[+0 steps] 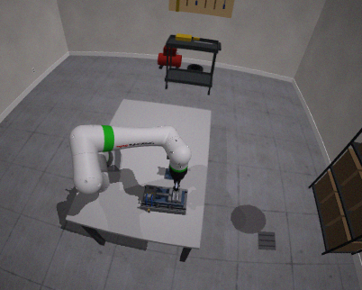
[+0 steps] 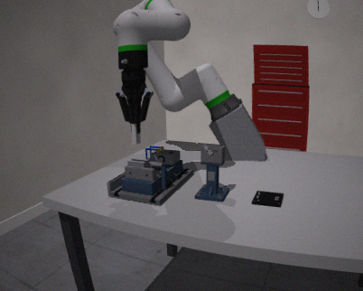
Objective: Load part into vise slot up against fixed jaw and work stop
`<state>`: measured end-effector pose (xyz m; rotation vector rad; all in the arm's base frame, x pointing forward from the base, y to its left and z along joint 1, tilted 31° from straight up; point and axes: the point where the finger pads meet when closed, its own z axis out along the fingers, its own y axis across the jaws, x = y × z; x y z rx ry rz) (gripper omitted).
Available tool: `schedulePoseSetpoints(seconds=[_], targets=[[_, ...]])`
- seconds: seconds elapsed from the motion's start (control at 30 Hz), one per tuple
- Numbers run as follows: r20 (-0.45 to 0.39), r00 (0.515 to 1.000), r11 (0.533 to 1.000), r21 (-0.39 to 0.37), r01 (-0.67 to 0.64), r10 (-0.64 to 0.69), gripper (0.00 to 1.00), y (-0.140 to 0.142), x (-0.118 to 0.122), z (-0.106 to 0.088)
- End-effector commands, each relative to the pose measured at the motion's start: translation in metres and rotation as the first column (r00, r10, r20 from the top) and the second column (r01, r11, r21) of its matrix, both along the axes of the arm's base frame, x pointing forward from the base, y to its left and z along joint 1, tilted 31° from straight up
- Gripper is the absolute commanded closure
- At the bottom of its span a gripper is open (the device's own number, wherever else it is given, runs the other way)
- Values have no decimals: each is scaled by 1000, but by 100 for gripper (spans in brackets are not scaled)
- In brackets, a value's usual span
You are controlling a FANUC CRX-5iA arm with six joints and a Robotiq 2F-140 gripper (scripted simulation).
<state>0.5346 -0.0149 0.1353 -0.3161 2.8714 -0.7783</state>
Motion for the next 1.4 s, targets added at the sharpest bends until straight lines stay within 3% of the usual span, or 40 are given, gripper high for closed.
schedulePoseSetpoints(seconds=[0.0, 0.1, 0.2, 1.37], targets=[[0, 1000, 1000, 0, -1, 1, 100, -13, 2, 8], [1, 1000, 1000, -2, 0, 0, 100, -33, 5, 20], [1, 1000, 1000, -2, 0, 0, 100, -36, 5, 22], [1, 1000, 1000, -2, 0, 0, 100, -36, 5, 22]])
